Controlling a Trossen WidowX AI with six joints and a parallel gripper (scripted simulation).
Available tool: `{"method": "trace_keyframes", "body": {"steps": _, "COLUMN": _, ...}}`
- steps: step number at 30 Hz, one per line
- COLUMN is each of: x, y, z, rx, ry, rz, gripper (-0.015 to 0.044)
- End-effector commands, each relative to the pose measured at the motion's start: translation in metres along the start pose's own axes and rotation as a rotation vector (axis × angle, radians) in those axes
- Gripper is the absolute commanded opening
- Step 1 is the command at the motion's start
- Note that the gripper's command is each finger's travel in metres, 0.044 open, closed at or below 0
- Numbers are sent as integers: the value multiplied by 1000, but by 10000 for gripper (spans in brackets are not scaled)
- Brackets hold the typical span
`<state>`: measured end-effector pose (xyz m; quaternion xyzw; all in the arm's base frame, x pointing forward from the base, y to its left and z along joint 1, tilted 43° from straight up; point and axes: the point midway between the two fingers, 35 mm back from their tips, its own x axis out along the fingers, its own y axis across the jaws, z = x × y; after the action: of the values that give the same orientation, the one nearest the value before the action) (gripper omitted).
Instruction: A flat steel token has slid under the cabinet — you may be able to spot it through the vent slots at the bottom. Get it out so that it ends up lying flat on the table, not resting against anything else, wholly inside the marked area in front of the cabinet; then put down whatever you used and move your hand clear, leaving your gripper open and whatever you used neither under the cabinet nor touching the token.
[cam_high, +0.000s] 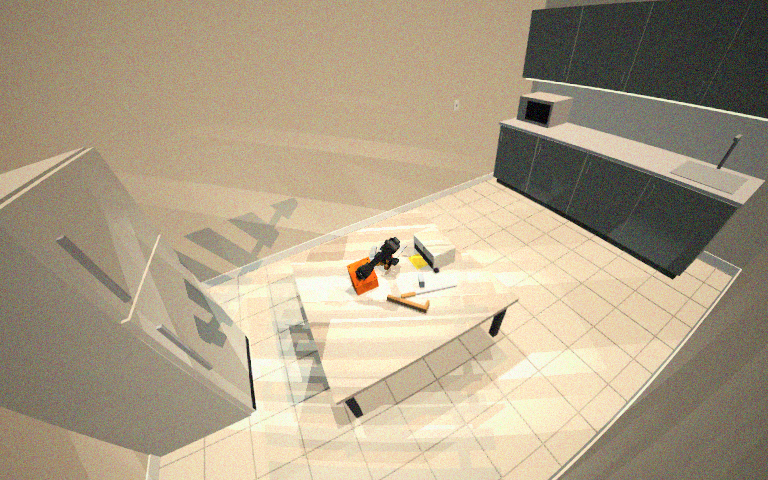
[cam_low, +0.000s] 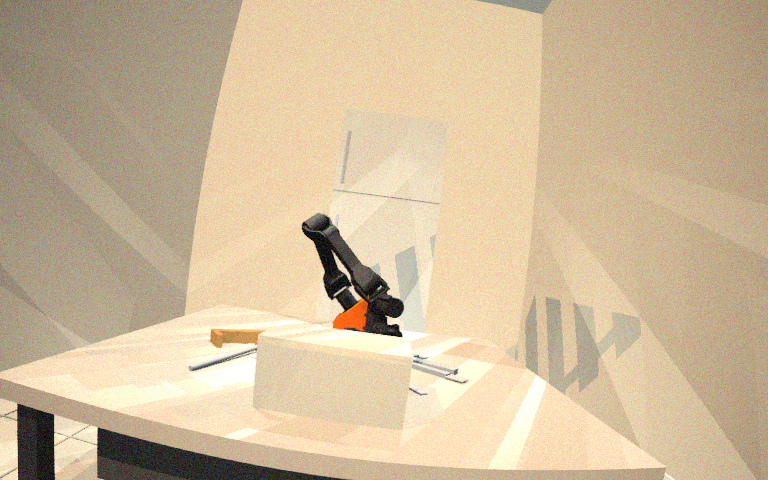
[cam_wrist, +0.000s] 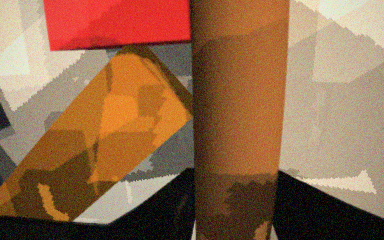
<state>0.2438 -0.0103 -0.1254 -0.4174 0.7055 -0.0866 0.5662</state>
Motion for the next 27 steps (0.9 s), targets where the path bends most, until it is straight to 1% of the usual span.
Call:
{"method": "trace_keyframes", "body": {"steps": 1, "x": -2, "y": 7, "z": 4, "rx": -4, "ry": -7, "rz": 5, "gripper": 0}}
{"method": "trace_keyframes", "body": {"steps": 27, "x": -2, "y": 37, "z": 15, "rx": -3, "ry": -8, "rz": 7, "gripper": 0}}
